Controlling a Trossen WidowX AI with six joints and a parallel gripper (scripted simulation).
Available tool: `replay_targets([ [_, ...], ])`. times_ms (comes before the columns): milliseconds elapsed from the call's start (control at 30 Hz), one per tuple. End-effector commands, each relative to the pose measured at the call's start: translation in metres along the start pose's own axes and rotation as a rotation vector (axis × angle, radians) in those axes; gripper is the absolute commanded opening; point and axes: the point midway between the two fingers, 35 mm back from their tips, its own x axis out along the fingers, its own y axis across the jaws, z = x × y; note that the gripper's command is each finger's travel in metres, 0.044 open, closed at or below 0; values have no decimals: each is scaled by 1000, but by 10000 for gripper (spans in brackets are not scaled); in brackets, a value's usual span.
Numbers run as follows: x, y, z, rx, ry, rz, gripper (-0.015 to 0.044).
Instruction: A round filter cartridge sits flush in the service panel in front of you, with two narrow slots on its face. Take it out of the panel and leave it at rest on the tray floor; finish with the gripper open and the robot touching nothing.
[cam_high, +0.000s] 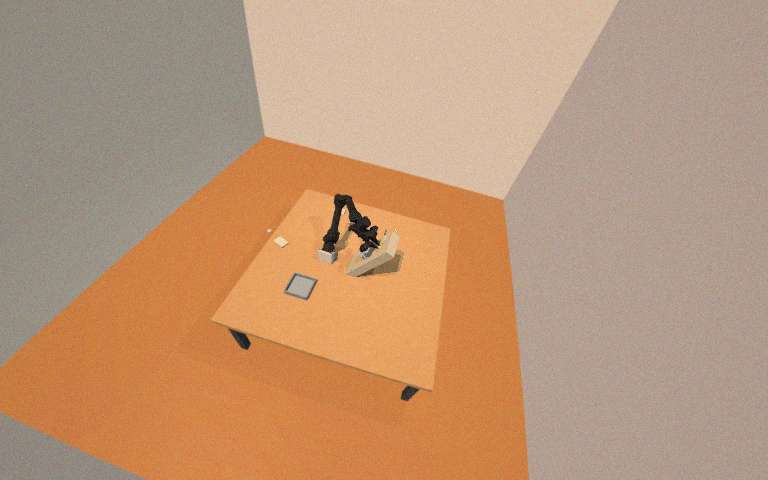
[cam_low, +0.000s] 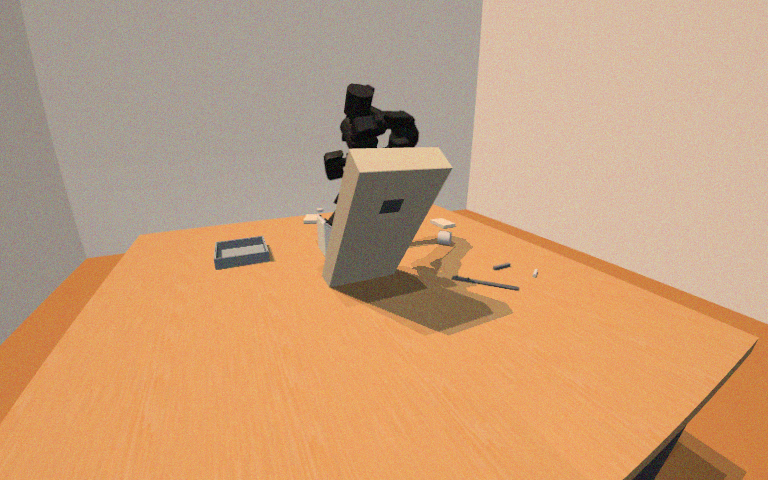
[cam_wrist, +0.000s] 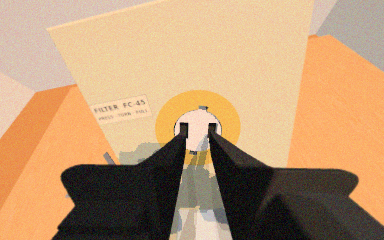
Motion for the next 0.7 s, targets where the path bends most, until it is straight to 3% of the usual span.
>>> replay_targets([
  [0, 1, -1, 0, 4, 0, -4, 104],
  [667, 3, -1, 0, 4, 0, -4, 104],
])
